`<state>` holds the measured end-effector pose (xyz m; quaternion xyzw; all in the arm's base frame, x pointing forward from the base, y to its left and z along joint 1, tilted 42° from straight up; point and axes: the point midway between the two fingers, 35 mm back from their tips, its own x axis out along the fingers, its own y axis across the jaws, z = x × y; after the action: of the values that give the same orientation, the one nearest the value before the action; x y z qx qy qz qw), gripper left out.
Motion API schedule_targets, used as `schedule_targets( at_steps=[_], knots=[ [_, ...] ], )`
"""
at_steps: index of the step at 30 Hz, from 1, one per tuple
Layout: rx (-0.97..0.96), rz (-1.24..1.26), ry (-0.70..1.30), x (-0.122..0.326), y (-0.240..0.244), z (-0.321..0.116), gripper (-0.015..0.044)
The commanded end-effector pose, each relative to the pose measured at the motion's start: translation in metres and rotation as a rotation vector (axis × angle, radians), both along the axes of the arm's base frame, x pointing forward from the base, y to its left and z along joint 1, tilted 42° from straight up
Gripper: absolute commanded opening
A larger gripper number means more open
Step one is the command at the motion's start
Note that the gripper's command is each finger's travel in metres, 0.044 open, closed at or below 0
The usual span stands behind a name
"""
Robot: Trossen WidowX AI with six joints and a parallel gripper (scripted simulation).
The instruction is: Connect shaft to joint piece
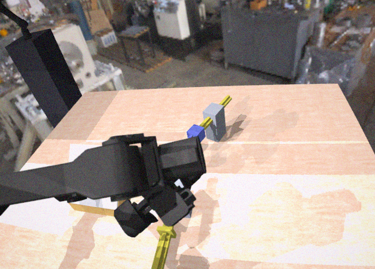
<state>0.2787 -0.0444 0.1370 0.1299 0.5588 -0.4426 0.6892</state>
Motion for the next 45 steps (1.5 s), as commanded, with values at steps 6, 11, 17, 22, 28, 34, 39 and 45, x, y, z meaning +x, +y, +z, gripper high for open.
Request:
schedule_targets(
  at_steps=[6,11,17,22,28,34,39,45],
  knots=[
    [-0.082,0.213,0.148,-0.009,-0.029,0.027,0.044],
    [-0.125,0.337,0.252,-0.015,-0.044,0.043,0.044],
    [-0.168,0.48,0.39,-0.025,-0.062,0.062,0.044],
    [-0.188,0.559,0.475,-0.031,-0.072,0.074,0.044],
    [-0.192,0.518,0.444,-0.031,-0.074,0.072,0.044],
    [-0.206,0.354,0.32,-0.031,-0.08,0.064,0.044],
    [-0.218,0.217,0.217,-0.032,-0.086,0.058,0.044],
    [-0.229,0.053,0.093,-0.032,-0.092,0.052,0.044]
  ],
)
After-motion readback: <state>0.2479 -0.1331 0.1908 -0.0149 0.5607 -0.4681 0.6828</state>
